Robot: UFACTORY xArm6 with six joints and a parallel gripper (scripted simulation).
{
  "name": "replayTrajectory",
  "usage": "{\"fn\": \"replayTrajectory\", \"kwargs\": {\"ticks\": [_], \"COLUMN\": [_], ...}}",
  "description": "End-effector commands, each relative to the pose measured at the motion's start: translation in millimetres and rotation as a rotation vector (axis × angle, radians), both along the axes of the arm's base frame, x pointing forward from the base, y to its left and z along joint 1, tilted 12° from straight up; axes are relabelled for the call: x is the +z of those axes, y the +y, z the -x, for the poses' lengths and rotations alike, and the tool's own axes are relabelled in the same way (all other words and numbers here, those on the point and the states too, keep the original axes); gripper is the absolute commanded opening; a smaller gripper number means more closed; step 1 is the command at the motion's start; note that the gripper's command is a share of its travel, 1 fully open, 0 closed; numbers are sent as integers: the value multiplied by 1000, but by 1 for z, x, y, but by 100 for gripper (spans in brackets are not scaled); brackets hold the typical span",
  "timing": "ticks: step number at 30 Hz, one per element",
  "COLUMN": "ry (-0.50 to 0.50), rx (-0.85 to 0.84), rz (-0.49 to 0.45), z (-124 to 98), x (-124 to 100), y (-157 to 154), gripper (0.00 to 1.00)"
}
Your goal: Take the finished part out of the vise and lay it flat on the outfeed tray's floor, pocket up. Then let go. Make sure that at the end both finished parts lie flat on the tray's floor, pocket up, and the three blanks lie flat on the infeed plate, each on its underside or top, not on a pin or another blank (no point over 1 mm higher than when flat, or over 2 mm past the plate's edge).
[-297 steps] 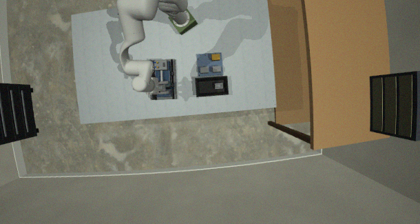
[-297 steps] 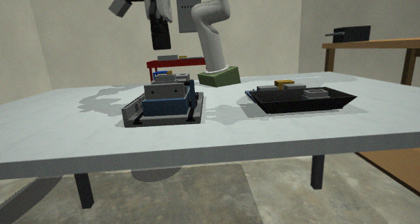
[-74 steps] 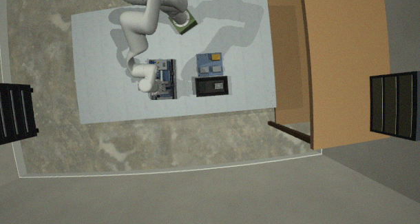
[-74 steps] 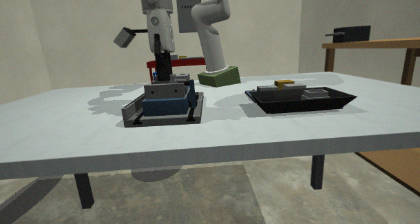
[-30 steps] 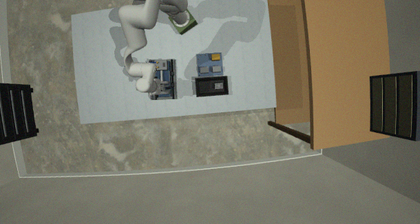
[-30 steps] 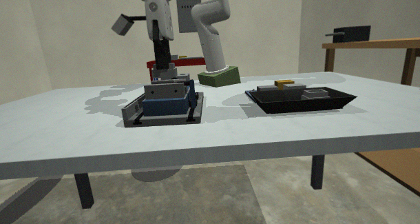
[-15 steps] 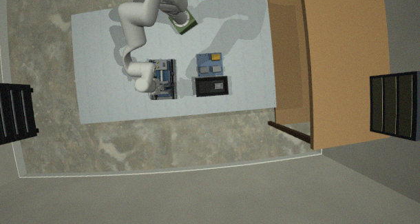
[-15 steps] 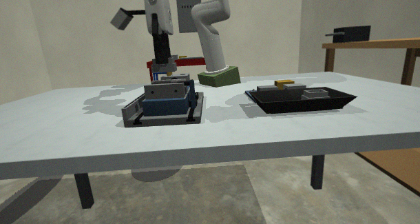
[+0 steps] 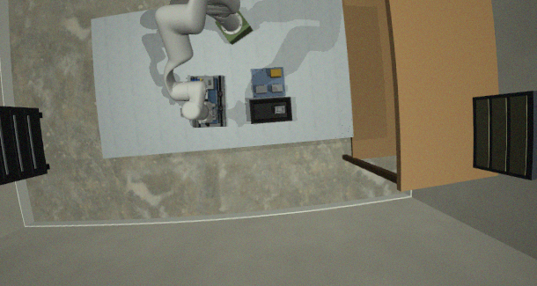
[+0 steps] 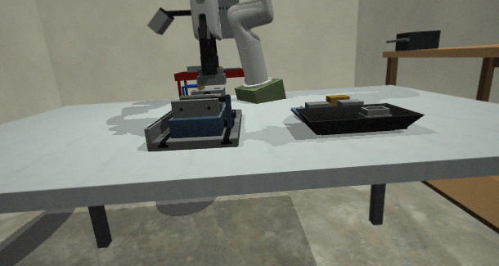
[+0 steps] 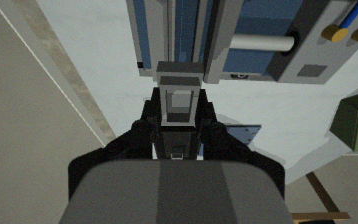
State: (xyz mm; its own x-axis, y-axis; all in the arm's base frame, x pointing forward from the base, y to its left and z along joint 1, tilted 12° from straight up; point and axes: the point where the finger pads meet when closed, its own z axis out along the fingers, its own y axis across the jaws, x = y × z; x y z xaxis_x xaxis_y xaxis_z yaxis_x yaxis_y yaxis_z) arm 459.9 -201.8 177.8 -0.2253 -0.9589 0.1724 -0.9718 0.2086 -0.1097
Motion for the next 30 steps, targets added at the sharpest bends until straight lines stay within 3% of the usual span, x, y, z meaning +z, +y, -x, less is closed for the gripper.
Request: {"fn": "replayTrajectory", "kwargs": {"ticks": [1,3,4,18,20,21,30], "ry": [-2,-2,-1,3,3,4,4], "rx": [3,3,6,17,17,19,27], "rz": [0,0,-1,0,0,1,5], "z": [-20,-20,-27,-50,-50,-53,-58], "x": [-5,-5,-8,-24,-24,-28,-38], "y": [37,37,54,139,139,158,213], "gripper": [0,0,0,0,0,0,0]}}
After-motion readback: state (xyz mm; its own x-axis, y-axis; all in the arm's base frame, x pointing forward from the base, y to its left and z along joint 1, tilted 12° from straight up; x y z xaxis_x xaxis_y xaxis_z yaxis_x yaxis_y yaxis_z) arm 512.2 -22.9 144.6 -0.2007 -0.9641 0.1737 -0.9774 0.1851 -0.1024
